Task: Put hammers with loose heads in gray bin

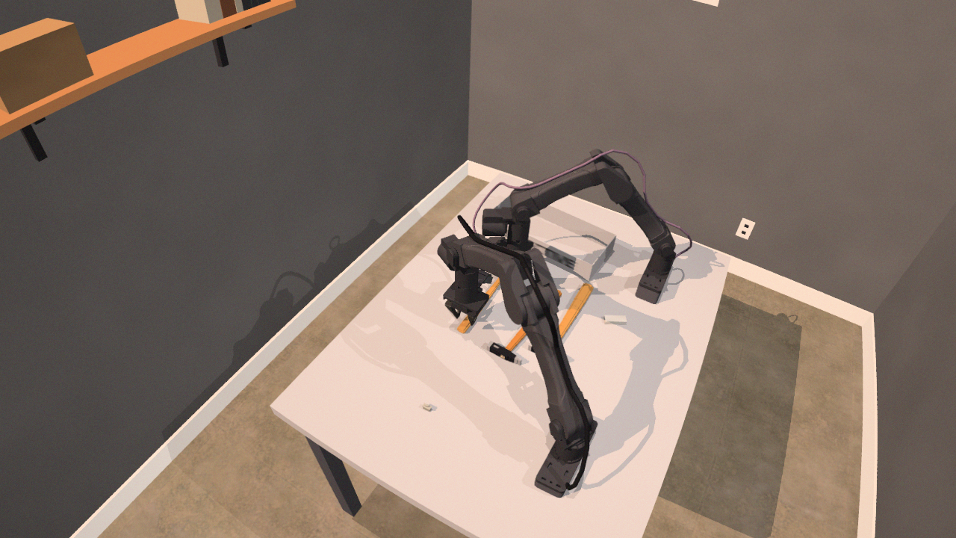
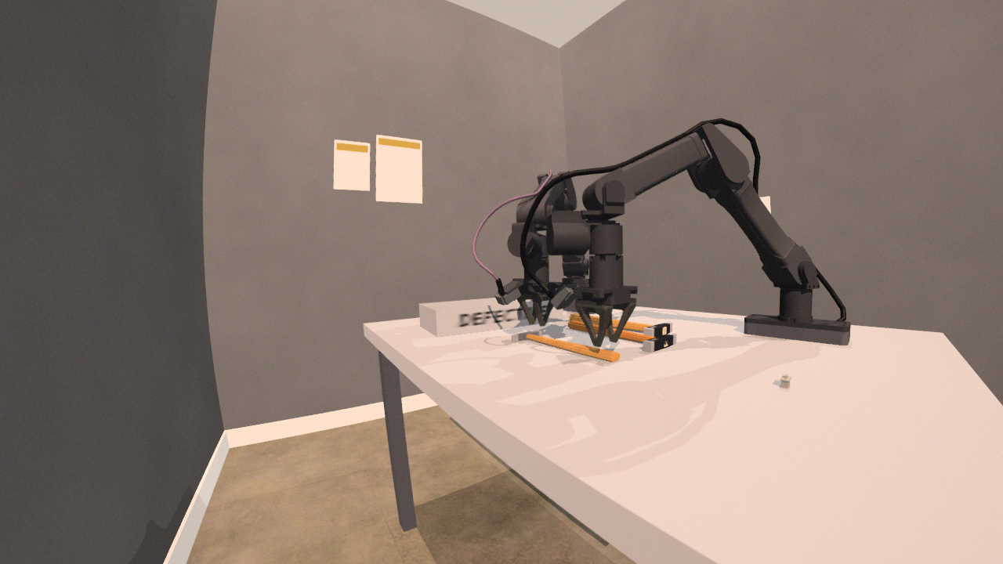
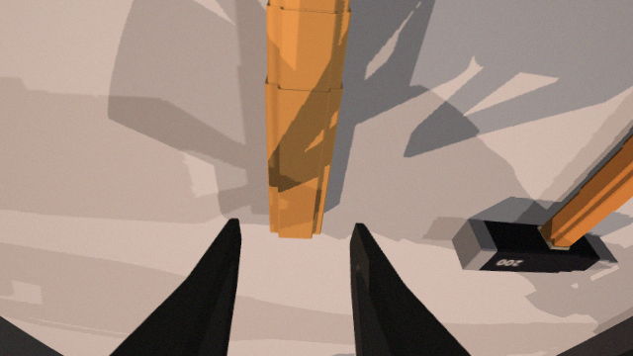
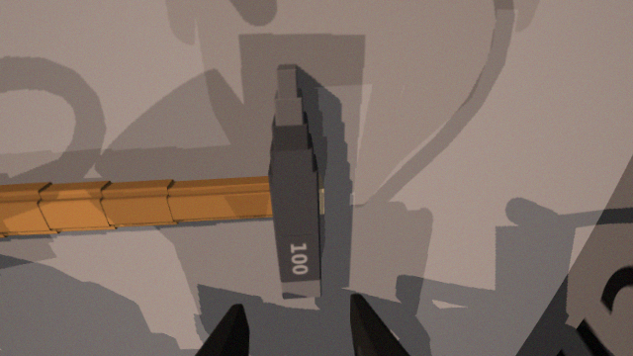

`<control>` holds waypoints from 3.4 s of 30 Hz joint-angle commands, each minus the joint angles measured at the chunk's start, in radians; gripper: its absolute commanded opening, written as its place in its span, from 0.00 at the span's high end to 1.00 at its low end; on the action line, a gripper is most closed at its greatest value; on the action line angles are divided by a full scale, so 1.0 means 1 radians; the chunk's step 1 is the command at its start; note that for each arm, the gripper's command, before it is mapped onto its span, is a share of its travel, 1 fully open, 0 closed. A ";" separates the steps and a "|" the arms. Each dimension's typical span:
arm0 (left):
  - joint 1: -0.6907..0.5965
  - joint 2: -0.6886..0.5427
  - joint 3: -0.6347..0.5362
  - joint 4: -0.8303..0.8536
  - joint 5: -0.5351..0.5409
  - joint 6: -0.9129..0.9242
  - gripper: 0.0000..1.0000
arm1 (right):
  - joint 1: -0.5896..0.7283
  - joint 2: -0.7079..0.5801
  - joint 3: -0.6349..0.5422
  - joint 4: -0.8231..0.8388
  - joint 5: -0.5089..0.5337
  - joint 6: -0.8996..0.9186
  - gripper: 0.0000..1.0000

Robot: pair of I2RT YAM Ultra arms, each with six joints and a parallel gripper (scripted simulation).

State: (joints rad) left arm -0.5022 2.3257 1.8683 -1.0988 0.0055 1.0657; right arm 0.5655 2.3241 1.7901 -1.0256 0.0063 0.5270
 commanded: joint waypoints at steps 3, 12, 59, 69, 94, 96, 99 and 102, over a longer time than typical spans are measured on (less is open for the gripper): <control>0.001 0.006 0.042 -0.031 -0.005 -0.015 0.54 | -0.011 0.005 0.017 -0.032 -0.006 0.021 0.63; 0.008 0.018 0.043 -0.025 -0.005 -0.010 0.54 | -0.013 0.014 -0.020 0.027 -0.006 0.012 0.63; 0.005 0.028 -0.019 0.055 -0.005 -0.004 0.83 | -0.007 0.023 -0.028 0.051 -0.006 0.012 0.71; 0.004 0.037 -0.009 0.043 -0.005 -0.005 0.83 | -0.007 0.023 -0.028 0.051 -0.006 0.012 0.86; 0.023 0.041 -0.021 -0.004 -0.057 -0.007 0.83 | -0.022 0.035 -0.040 -0.010 0.050 0.013 0.92; 0.025 0.042 -0.022 -0.009 -0.055 -0.008 0.83 | -0.026 0.034 -0.041 -0.021 0.061 0.011 0.92; 0.028 0.043 -0.022 -0.016 -0.064 -0.009 0.83 | -0.030 0.033 -0.043 -0.022 0.067 0.005 0.92; 0.031 0.044 -0.023 -0.023 -0.074 -0.009 0.83 | -0.033 0.032 -0.044 -0.031 0.076 0.004 0.92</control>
State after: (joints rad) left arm -0.4999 2.3764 1.8717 -1.0660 -0.0025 1.0595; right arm 0.5663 2.3550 1.7634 -0.9802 0.0093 0.5404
